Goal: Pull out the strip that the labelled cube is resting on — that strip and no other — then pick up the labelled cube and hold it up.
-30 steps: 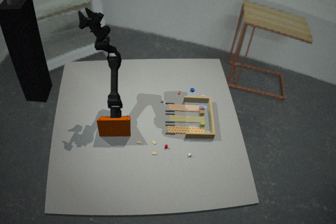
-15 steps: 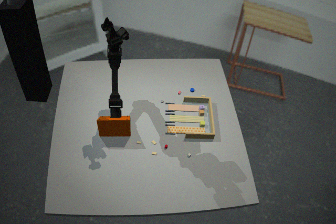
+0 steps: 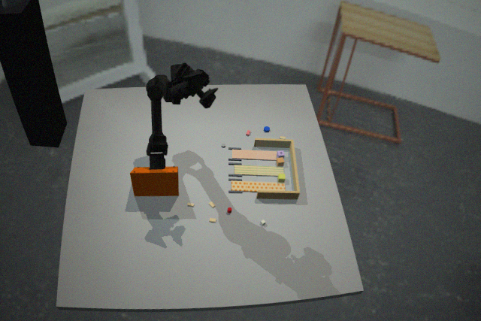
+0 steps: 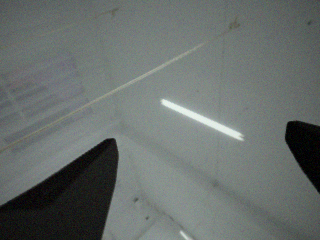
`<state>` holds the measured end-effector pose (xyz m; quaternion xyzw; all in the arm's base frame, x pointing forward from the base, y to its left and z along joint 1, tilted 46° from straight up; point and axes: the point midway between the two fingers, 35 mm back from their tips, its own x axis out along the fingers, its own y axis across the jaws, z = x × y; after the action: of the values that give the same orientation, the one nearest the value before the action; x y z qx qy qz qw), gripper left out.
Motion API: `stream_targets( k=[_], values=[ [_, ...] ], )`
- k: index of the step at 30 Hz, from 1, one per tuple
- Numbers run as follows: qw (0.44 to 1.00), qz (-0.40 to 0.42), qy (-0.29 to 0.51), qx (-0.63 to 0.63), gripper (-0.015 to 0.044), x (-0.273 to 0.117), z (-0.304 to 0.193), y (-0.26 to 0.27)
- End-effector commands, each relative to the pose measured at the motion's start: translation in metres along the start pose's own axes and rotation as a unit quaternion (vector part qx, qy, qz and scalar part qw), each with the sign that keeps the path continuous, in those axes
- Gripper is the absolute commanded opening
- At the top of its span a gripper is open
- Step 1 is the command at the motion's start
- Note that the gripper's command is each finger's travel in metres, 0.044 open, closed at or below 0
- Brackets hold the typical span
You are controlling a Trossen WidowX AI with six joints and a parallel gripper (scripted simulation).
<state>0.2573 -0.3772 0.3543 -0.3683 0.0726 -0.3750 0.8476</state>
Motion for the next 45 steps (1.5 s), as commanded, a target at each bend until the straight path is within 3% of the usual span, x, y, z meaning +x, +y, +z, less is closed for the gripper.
stream_targets(
  k=[1,11,19,25,41,45],
  values=[
    [0.992,0.096,-0.008,0.078,0.0400,-0.004,0.004,0.059],
    [0.880,0.373,0.030,0.292,0.0400,-0.063,0.025,0.218],
    [0.706,0.554,0.126,0.423,0.0400,-0.153,0.044,0.312],
    [0.560,0.641,0.216,0.479,0.0400,-0.223,0.054,0.351],
    [0.555,0.643,0.219,0.480,0.0400,-0.226,0.055,0.352],
    [0.535,0.660,0.255,0.462,0.0295,-0.221,0.068,0.366]
  ],
)
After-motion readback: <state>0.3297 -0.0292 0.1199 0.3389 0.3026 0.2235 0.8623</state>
